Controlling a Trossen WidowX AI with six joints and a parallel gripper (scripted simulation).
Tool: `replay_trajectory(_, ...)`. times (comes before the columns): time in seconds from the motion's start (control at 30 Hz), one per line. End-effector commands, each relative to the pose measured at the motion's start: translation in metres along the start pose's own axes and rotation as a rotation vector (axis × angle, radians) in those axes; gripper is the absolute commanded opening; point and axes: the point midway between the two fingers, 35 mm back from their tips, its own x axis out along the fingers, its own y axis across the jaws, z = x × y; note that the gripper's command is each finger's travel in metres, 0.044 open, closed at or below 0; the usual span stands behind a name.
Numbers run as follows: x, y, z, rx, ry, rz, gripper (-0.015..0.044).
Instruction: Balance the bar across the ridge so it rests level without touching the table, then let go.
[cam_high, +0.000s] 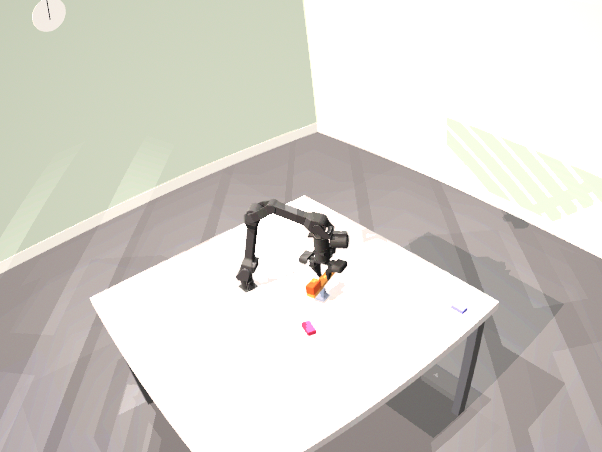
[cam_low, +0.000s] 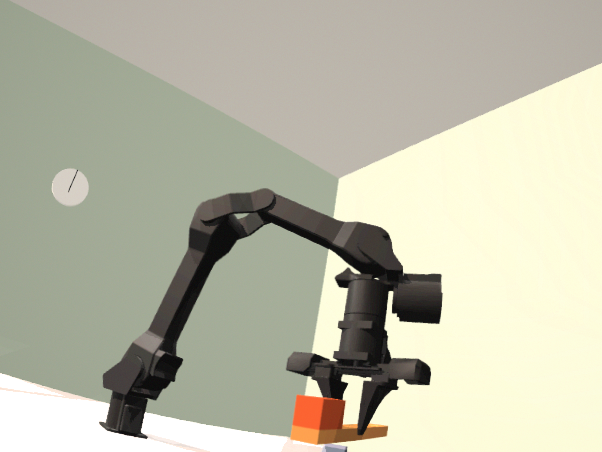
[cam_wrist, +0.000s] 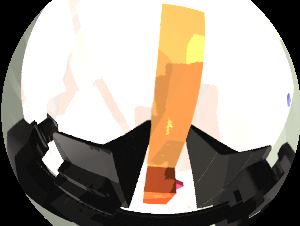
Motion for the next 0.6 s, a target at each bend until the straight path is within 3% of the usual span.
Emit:
replay_trajectory(0.0,0.0002,-0.0001,0.0001,0.001,-0.002,-0.002,0.0000)
replay_trajectory(0.57,0.0017,-0.0002,0.0000,0.001,-0.002,-0.002,0.0000)
